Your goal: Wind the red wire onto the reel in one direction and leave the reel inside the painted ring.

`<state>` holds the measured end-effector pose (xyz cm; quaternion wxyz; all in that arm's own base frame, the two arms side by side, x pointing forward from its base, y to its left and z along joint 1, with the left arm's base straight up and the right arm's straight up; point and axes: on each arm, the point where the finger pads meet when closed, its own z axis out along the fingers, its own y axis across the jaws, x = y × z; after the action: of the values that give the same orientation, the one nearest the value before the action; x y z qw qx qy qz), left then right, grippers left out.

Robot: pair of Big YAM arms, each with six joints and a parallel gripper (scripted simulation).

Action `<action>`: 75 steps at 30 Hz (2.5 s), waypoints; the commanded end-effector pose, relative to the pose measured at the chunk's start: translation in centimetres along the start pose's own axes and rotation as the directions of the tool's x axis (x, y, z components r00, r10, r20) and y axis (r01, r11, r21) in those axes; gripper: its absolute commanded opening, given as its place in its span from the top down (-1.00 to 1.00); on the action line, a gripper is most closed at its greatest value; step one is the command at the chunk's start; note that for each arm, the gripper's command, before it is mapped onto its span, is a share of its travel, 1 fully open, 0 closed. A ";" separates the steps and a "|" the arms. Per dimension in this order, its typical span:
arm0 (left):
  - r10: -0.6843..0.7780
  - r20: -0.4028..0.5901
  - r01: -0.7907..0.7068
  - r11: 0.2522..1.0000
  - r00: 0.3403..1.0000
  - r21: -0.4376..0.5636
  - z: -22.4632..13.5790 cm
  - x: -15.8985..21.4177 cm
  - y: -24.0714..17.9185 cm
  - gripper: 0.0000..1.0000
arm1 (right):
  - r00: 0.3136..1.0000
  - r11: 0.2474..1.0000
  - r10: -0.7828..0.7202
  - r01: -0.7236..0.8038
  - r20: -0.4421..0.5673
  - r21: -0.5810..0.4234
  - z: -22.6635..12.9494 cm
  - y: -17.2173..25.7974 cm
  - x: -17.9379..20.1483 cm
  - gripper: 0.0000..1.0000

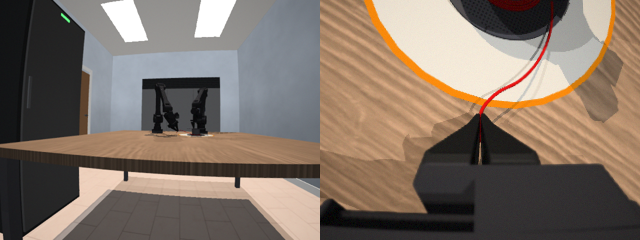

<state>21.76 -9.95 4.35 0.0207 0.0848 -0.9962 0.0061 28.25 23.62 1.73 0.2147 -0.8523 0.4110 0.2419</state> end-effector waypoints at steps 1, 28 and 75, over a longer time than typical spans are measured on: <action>-0.342 0.027 0.342 0.940 0.939 0.012 -0.9 -1.5 -0.9 -0.04 | 1.000 0.999 -0.025 0.025 0.010 0.036 0.5 -1.5 -0.7 1.00; -0.990 0.015 0.989 0.143 0.142 0.041 -0.9 -1.5 -0.9 0.79 | 0.994 0.997 -0.004 -0.005 0.111 0.074 1.4 -0.9 -1.6 1.00; 0.515 0.032 -0.515 0.857 0.856 -0.029 0.0 -1.4 -1.1 0.65 | 0.995 0.997 0.010 -0.018 0.103 0.070 0.5 -1.8 -1.1 1.00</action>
<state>22.14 -10.42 3.82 0.0105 -0.1507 -0.9885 -0.0068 26.44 25.16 0.99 0.2487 -0.8275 0.4146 0.2854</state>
